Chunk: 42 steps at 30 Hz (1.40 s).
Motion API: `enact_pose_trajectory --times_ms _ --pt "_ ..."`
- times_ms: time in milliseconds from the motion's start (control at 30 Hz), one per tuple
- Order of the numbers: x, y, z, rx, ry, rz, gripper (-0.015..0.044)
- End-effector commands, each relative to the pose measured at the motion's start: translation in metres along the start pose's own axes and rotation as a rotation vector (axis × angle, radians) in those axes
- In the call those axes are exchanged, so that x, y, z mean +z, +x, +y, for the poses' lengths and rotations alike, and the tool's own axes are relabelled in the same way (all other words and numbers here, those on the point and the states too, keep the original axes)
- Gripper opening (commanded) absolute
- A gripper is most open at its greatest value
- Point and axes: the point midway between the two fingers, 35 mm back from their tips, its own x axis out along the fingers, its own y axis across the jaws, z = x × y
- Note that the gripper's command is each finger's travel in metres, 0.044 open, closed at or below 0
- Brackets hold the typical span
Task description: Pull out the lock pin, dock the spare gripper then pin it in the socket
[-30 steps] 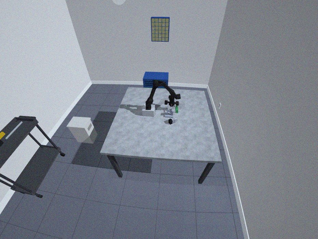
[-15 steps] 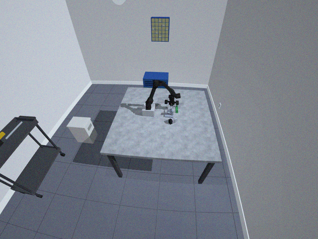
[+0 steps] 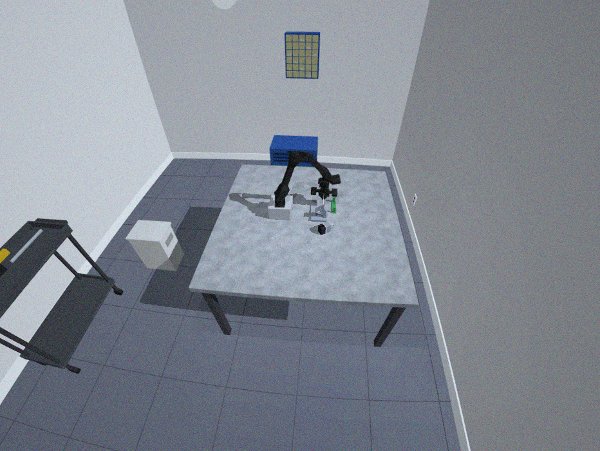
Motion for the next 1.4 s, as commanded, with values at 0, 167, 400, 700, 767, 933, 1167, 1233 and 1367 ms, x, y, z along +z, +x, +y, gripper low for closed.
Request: enact_pose_trajectory --times_ms 0,167,400,700,767,933,1167,1233,1367 --pt "0.003 0.0 -0.001 -0.001 0.003 0.004 0.0" --pt "0.008 0.001 -0.001 0.0 0.003 0.005 0.0" --pt "0.015 0.0 -0.001 0.003 0.004 0.006 0.0" --pt "0.023 -0.001 -0.001 0.007 0.005 0.007 0.0" --pt "0.025 -0.001 -0.001 0.008 0.005 0.008 0.0" --pt "0.03 -0.001 -0.001 0.011 0.005 0.009 0.0" --pt "0.034 -0.003 -0.001 0.013 0.005 0.009 0.0" --pt "0.034 -0.006 0.0 0.014 0.005 0.008 0.0" --pt "0.035 -0.014 0.002 0.025 0.005 0.01 0.0"
